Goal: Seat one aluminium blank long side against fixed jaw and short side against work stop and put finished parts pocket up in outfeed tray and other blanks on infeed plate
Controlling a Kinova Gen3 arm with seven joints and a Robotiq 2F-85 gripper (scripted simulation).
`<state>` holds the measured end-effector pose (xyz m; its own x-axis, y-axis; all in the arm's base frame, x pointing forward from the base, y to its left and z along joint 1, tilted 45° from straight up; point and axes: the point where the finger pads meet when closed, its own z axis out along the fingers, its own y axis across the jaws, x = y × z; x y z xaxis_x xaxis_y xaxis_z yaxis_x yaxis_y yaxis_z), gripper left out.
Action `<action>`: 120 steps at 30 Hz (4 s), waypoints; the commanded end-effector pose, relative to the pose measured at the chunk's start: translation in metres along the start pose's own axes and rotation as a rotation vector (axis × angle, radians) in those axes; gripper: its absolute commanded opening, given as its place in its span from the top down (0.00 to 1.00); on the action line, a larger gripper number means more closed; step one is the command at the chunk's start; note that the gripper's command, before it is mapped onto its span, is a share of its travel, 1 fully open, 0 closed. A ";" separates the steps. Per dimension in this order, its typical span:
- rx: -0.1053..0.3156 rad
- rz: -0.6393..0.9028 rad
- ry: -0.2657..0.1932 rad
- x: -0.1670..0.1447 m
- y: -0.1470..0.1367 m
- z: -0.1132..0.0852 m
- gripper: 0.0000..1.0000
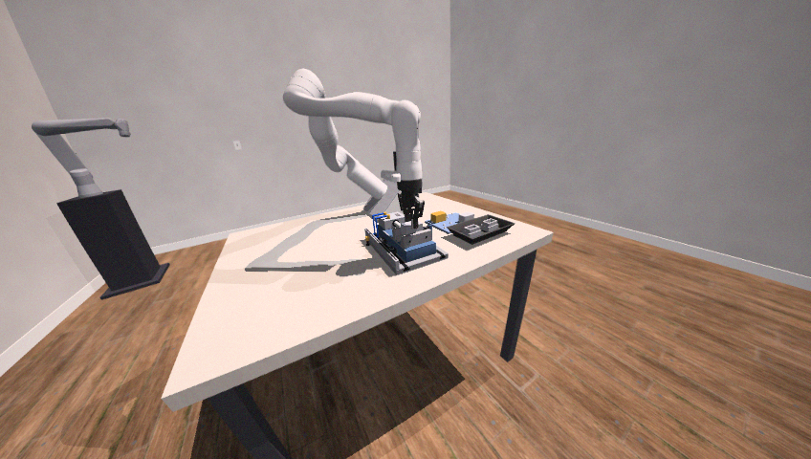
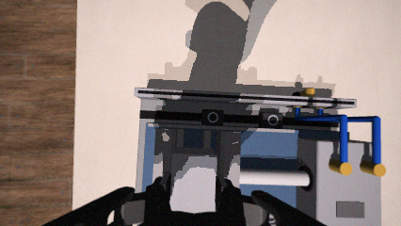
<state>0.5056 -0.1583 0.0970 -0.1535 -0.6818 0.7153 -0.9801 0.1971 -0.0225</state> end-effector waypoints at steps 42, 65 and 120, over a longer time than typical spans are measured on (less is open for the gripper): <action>0.007 0.010 0.001 0.001 -0.001 -0.002 1.00; 0.007 0.010 0.001 0.001 -0.001 -0.002 1.00; 0.011 0.015 -0.001 0.002 -0.003 -0.011 0.33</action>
<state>0.5076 -0.1570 0.0999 -0.1584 -0.6818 0.7142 -0.9801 0.1960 -0.0303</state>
